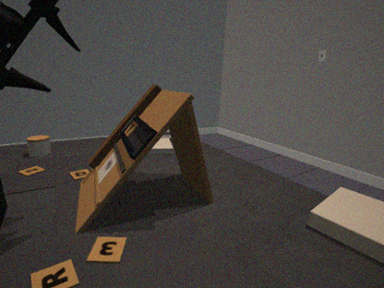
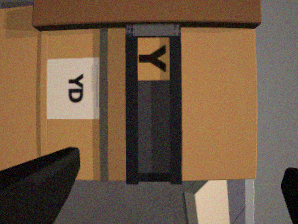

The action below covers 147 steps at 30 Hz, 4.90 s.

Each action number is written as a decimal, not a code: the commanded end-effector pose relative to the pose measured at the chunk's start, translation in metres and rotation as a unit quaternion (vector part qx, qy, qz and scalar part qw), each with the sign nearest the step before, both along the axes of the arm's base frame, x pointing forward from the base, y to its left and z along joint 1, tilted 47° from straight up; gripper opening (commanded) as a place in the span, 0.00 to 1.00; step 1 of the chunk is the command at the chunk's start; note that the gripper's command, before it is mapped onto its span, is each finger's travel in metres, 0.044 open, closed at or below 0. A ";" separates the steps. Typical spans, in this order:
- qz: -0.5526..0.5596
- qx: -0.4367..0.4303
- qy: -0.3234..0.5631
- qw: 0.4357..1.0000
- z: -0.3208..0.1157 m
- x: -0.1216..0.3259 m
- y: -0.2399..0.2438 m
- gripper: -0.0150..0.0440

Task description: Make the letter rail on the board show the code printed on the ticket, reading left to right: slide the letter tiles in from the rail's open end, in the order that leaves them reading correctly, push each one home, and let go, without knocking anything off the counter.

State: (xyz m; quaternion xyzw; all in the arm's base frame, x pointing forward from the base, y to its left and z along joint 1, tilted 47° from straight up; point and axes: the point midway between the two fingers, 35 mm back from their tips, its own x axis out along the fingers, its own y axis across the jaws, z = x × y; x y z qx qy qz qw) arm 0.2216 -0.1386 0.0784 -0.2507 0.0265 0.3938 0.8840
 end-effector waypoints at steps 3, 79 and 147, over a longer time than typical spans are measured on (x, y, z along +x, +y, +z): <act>-0.004 -0.002 -0.007 1.000 0.001 0.000 -0.001 1.00; 0.401 -0.204 0.172 0.877 -0.011 -0.016 0.363 0.83; 0.401 -0.204 0.172 0.877 -0.012 -0.016 0.361 0.25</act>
